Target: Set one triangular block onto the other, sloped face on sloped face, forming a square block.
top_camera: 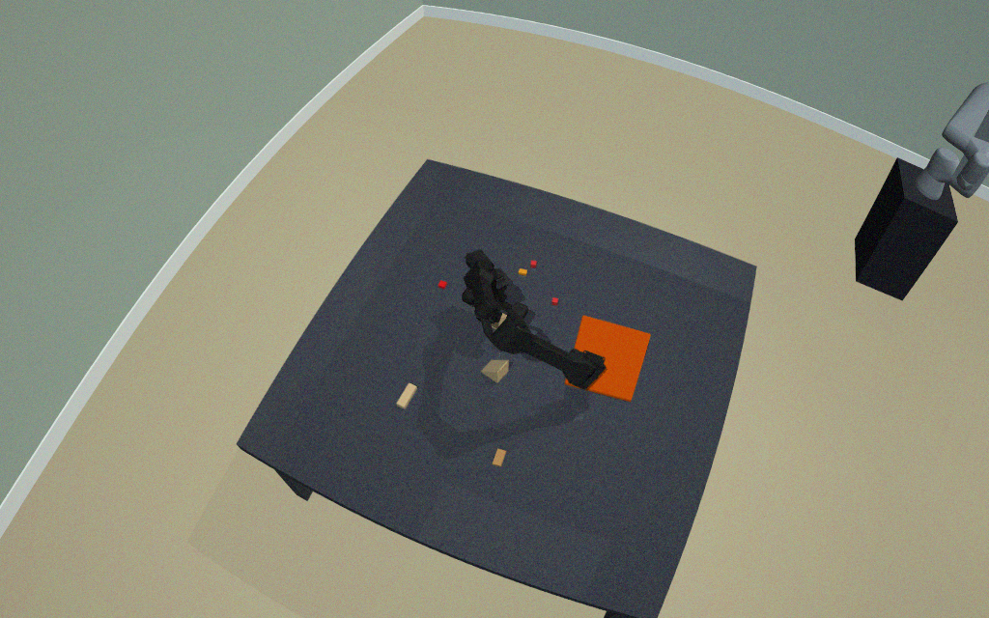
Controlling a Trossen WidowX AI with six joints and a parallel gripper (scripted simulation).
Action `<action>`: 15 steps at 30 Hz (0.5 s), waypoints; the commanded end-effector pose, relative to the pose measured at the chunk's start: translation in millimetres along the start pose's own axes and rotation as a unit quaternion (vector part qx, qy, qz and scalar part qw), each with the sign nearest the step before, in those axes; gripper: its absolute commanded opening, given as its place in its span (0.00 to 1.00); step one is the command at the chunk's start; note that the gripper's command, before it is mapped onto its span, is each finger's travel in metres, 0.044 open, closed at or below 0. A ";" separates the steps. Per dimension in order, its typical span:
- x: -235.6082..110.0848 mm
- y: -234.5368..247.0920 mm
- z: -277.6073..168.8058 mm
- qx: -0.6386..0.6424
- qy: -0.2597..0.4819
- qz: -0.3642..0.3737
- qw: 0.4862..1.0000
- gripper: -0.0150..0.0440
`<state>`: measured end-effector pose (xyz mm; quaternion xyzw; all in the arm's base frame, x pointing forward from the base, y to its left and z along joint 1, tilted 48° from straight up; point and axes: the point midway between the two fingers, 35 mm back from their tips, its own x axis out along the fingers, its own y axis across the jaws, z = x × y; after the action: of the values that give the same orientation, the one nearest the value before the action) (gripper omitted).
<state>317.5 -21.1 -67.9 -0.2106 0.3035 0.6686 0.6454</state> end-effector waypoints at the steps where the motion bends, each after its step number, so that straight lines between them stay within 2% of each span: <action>1: -43.0 -1.9 -1.6 -0.002 0.004 -0.007 1.000 1.00; 3: -54.6 -0.6 -1.3 -0.002 0.004 -0.007 1.000 1.00; 13: -50.0 -2.0 -2.8 0.000 0.003 -0.011 1.000 1.00; 15: -47.5 -1.5 2.9 0.001 0.027 0.003 1.000 1.00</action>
<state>323.0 -59.0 -36.5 -0.2169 0.3051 0.6614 0.6499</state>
